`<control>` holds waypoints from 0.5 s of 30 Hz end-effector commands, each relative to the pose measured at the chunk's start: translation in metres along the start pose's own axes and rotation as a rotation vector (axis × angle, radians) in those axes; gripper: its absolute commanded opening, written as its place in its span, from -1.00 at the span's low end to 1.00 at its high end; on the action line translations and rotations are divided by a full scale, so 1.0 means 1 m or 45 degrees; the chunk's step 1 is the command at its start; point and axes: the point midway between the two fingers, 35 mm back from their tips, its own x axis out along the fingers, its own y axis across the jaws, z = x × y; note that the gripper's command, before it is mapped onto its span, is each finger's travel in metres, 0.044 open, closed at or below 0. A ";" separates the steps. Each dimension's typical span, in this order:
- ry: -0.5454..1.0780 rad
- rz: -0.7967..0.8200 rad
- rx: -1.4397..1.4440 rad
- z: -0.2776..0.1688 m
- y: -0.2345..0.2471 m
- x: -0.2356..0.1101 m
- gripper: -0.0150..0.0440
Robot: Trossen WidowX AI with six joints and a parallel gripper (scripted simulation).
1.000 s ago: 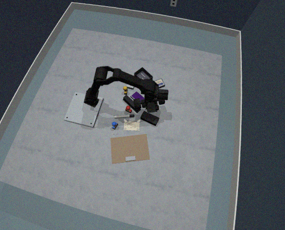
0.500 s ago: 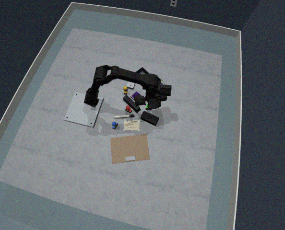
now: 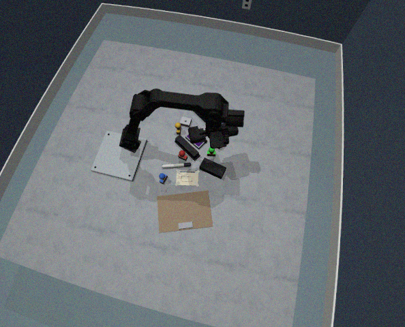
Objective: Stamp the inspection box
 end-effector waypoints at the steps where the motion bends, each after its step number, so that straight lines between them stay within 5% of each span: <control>1: -0.003 -0.006 0.004 0.000 0.000 0.001 0.40; 15: 0.001 -0.002 0.000 0.000 0.000 0.000 0.40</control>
